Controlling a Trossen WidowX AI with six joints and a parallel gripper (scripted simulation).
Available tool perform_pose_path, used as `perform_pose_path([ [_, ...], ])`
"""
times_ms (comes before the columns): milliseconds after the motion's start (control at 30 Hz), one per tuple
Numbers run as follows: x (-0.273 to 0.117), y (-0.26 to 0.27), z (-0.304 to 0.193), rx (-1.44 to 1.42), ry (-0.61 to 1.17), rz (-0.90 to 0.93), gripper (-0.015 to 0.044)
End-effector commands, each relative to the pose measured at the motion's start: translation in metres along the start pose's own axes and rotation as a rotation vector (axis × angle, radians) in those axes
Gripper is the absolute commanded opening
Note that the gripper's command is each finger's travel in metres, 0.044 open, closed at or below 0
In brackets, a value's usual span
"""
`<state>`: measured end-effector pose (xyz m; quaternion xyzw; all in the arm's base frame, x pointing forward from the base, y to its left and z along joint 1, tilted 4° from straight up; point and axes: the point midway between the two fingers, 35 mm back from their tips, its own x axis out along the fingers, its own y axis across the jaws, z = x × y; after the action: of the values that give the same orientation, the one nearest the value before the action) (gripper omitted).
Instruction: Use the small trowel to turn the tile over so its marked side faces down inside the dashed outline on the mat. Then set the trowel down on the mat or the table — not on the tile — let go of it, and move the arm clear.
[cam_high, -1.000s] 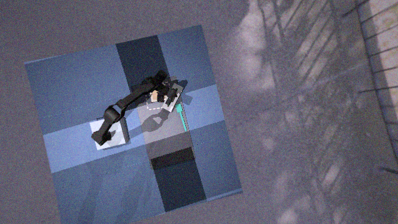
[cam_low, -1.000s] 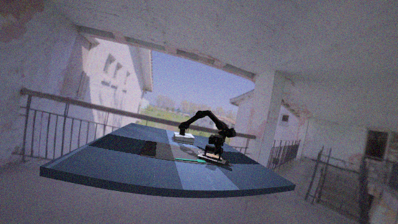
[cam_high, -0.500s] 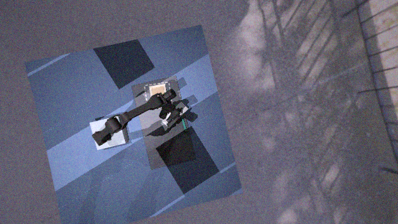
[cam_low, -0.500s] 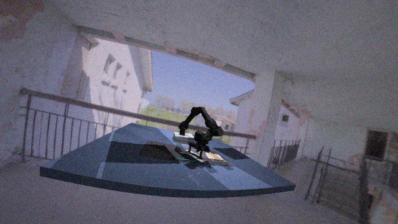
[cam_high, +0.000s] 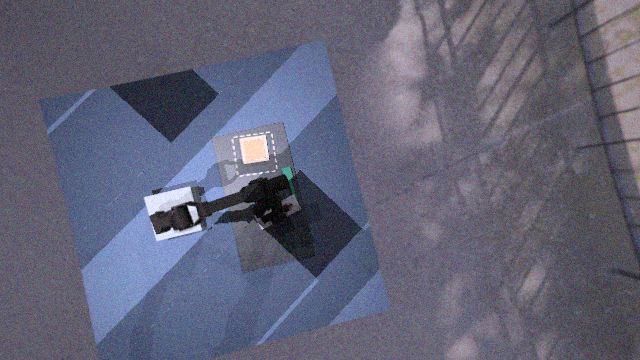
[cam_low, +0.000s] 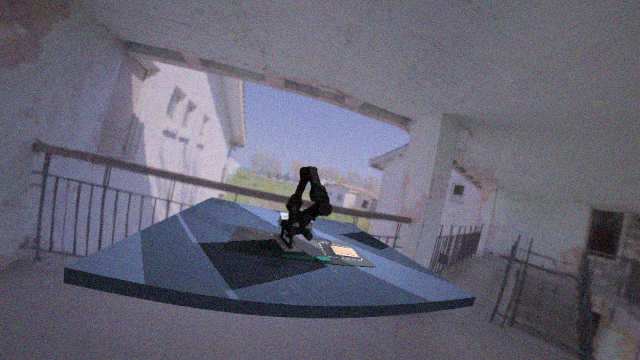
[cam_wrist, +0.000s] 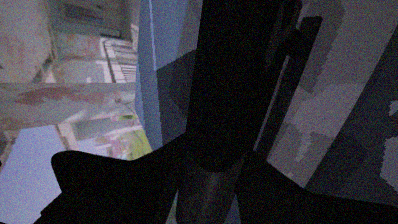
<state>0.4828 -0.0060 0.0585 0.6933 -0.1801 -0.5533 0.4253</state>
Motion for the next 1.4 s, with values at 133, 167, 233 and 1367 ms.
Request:
perform_pose_path([
  [133,0.030,0.043,0.050,0.118,-0.125,0.033,0.0000],
  [167,0.033,0.046,0.057,0.130,-0.140,0.035,0.0000],
  [233,0.041,0.053,0.070,0.153,-0.172,0.039,0.0000],
  [1367,0.074,0.064,0.120,0.239,-0.290,0.055,0.0000],
])
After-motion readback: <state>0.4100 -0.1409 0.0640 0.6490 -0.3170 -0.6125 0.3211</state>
